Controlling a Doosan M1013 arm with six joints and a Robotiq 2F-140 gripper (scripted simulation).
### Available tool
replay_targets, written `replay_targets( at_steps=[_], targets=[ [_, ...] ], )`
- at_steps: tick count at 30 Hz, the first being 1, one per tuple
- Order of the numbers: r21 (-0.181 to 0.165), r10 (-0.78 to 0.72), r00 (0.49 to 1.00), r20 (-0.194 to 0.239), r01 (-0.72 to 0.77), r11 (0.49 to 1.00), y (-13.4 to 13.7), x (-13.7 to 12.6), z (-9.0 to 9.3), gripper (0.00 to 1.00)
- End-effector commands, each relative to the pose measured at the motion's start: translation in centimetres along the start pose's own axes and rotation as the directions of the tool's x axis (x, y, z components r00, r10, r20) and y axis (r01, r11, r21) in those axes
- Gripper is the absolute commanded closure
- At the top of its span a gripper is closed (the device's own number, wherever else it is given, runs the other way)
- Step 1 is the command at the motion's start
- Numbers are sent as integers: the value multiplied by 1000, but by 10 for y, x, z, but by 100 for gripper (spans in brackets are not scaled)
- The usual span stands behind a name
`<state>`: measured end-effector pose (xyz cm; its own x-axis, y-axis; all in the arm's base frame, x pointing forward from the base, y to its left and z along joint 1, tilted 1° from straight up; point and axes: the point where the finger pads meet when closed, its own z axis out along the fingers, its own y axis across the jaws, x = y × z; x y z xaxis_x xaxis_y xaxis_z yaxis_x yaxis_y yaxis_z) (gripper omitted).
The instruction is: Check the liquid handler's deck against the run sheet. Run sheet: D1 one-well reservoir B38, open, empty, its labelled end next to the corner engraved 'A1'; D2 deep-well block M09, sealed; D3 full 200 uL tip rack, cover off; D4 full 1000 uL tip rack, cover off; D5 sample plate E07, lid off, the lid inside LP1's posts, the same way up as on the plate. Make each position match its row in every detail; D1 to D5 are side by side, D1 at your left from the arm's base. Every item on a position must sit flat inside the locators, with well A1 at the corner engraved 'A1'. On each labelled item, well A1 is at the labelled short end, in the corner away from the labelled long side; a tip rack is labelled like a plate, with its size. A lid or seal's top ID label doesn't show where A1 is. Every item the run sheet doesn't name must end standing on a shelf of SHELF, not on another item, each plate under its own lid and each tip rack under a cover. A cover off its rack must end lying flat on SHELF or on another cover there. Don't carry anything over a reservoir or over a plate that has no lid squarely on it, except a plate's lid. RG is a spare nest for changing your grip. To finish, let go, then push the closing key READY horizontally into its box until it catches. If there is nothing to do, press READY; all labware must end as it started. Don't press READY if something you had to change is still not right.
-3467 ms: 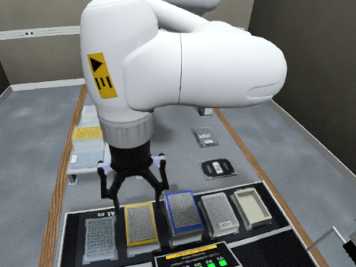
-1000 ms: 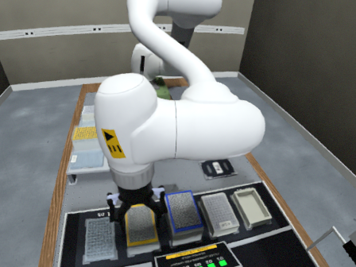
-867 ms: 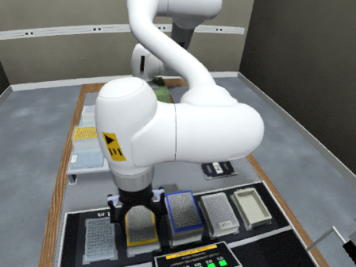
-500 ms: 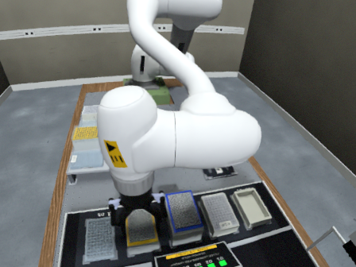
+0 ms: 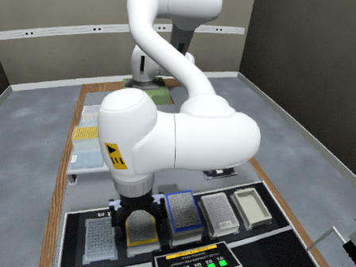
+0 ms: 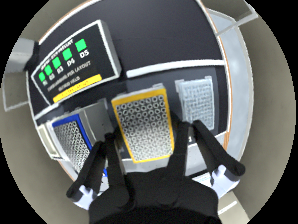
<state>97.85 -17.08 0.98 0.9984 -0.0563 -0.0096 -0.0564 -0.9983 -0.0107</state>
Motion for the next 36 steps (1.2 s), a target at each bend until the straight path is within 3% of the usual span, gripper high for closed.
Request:
replay_targets(
  at_steps=[1,16,17,36],
  targets=[
    [-1,-1,1000,-2,1,1000,-4,0,3,34],
    [-1,-1,1000,-2,1,1000,-4,0,3,34],
    [-1,-1,1000,-2,1,1000,-4,0,3,90],
    [-1,-1,1000,-2,1,1000,-3,0,3,90]
  ],
)
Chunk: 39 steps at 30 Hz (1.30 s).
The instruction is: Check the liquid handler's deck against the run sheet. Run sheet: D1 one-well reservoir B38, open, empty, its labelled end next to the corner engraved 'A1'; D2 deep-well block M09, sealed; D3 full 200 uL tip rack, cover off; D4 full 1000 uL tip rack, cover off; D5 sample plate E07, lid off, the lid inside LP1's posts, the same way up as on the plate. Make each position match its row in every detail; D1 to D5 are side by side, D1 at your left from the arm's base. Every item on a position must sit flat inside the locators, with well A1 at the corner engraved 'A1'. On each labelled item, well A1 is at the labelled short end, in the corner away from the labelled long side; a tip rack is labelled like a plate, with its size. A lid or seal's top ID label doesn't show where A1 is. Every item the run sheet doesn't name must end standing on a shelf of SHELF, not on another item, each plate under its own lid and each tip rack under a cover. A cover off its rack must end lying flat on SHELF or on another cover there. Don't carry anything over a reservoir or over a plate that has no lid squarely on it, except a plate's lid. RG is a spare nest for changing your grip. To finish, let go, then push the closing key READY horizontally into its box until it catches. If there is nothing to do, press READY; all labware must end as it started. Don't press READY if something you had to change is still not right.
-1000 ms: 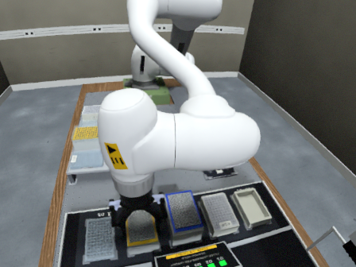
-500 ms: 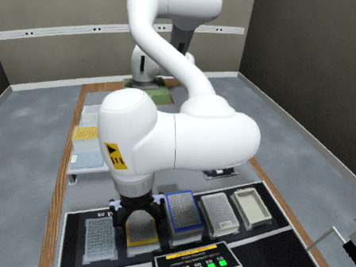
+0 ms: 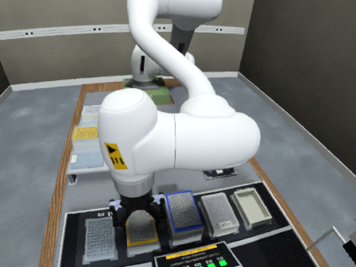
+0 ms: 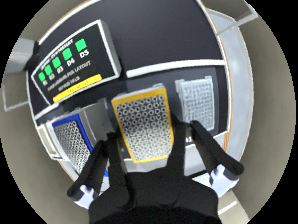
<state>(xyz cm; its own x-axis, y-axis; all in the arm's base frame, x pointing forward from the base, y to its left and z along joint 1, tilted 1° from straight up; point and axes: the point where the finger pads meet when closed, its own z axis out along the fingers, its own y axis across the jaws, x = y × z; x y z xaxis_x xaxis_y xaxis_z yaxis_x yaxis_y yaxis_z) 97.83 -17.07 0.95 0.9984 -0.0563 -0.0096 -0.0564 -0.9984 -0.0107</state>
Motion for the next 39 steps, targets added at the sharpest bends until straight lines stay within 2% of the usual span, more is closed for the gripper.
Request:
replay_targets(
  at_steps=[1,15,21,39],
  targets=[
    [-1,-1,1000,-2,1,1000,-3,0,2,90],
    [-1,-1,1000,-2,1,1000,-3,0,2,90],
    [-1,-1,1000,-4,1,1000,-3,1,-15,90],
    [-1,-1,1000,-4,1,1000,-3,1,-41,90]
  ],
)
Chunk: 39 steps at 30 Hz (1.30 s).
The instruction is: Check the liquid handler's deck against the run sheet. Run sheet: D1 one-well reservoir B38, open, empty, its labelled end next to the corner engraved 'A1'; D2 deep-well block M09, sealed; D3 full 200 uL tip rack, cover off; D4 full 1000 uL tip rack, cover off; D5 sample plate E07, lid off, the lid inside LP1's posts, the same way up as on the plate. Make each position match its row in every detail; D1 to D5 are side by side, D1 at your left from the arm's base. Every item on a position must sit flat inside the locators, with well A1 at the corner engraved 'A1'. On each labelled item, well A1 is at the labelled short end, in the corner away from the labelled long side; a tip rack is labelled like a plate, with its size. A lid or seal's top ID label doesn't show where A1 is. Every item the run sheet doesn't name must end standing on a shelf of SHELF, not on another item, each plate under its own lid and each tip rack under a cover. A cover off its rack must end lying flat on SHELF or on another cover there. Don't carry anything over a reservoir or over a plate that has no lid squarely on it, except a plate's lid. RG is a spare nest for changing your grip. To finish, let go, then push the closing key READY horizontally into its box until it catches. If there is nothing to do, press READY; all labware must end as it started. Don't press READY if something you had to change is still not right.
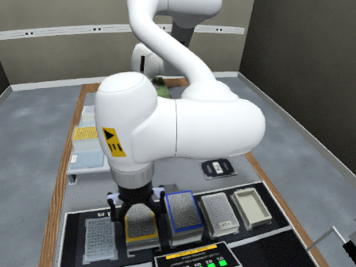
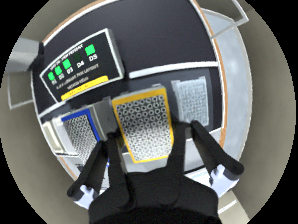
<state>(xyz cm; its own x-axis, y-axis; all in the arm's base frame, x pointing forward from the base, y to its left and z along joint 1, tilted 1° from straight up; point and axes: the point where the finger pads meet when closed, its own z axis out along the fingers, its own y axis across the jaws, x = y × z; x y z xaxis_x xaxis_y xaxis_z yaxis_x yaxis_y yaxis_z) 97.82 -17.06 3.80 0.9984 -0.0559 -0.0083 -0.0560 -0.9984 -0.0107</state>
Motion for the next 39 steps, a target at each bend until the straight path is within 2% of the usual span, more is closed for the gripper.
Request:
replay_targets(
  at_steps=[1,39],
  targets=[
    [-1,0,1000,-3,0,1000,-3,2,-14,90],
    [-2,0,1000,-3,0,1000,-2,1,-71,90]
  ],
)
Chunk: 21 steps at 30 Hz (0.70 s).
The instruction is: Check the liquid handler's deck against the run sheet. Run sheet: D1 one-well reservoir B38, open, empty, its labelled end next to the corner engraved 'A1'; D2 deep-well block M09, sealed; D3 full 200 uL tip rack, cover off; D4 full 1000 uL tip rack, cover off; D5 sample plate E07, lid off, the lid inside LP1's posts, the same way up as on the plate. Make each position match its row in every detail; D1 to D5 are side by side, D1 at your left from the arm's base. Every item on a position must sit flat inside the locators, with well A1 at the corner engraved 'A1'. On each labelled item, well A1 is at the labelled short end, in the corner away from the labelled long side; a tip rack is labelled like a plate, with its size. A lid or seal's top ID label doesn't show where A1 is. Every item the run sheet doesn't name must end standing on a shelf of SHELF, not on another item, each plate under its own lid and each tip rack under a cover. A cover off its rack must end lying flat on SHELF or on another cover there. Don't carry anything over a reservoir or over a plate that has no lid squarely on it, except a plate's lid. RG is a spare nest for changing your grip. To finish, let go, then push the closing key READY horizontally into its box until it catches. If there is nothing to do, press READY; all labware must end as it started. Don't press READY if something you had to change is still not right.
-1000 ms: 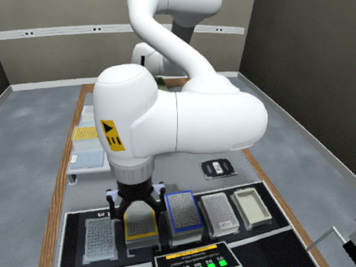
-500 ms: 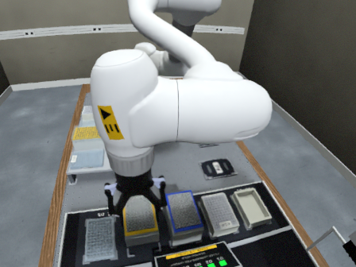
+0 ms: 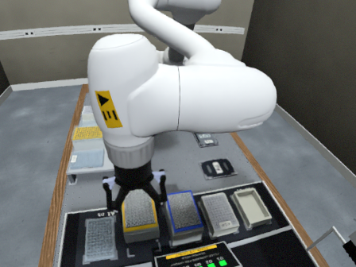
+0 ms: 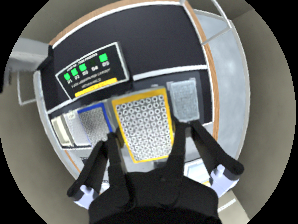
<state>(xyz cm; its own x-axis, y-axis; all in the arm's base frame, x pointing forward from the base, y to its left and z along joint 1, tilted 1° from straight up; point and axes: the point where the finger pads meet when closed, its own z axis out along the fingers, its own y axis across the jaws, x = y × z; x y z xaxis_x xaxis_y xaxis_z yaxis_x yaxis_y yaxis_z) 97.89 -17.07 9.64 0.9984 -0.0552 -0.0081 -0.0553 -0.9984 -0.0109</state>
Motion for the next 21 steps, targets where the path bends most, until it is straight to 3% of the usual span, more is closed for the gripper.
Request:
replay_targets(
  at_steps=[1,21],
  targets=[
    [-2,1,1000,-2,-1,1000,-1,1,-13,90],
    [-2,1,1000,-1,-1,1000,-1,1,-40,90]
  ],
)
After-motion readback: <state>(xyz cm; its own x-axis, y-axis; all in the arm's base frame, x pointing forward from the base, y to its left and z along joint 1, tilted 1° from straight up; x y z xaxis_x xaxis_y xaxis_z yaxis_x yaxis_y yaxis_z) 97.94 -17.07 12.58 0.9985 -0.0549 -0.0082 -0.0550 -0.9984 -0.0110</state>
